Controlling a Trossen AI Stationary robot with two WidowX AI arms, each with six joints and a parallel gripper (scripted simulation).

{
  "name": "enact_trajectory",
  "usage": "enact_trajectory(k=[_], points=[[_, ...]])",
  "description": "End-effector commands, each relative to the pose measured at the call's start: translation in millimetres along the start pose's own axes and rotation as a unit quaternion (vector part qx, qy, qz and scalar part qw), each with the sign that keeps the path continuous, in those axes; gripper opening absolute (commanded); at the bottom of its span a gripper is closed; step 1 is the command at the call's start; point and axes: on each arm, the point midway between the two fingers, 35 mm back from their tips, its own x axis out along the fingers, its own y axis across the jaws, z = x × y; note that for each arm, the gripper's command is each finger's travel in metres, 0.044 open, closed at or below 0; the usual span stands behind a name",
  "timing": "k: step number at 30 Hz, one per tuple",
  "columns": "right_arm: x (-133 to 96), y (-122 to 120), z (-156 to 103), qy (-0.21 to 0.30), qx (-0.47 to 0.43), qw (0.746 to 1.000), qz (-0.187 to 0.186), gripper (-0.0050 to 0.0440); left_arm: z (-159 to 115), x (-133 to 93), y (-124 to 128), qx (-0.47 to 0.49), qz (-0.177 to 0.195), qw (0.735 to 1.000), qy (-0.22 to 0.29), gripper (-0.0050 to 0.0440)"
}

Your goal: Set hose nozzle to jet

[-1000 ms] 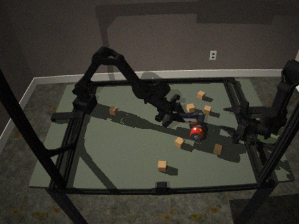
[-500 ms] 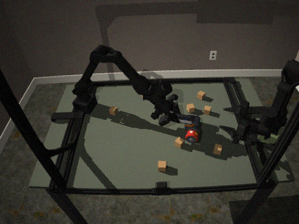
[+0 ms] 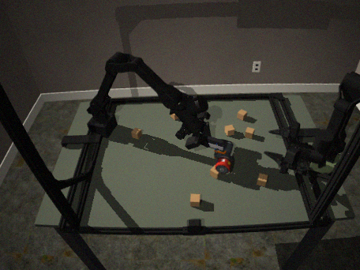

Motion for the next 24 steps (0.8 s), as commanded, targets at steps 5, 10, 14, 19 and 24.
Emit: enact_trajectory(k=[5, 10, 14, 19, 24], points=[[0, 0, -2, 0.002, -0.003, 1.0, 0.0, 0.04, -8, -26, 3, -0.005, 0.006, 1.0, -0.025, 0.0], [0, 0, -2, 0.002, -0.003, 1.0, 0.0, 0.04, 0, -35, 3, -0.005, 0.006, 0.999, -0.054, 0.0], [0, 0, -2, 0.002, -0.003, 1.0, 0.0, 0.04, 5, -42, 3, -0.006, 0.006, 0.997, -0.076, 0.0], [0, 0, -2, 0.002, -0.003, 1.0, 0.0, 0.04, 15, -55, 3, -0.007, 0.005, 0.994, -0.113, 0.0], [0, 0, -2, 0.002, -0.003, 1.0, 0.0, 0.04, 25, -70, 3, -0.007, 0.005, 0.989, -0.149, 0.0]])
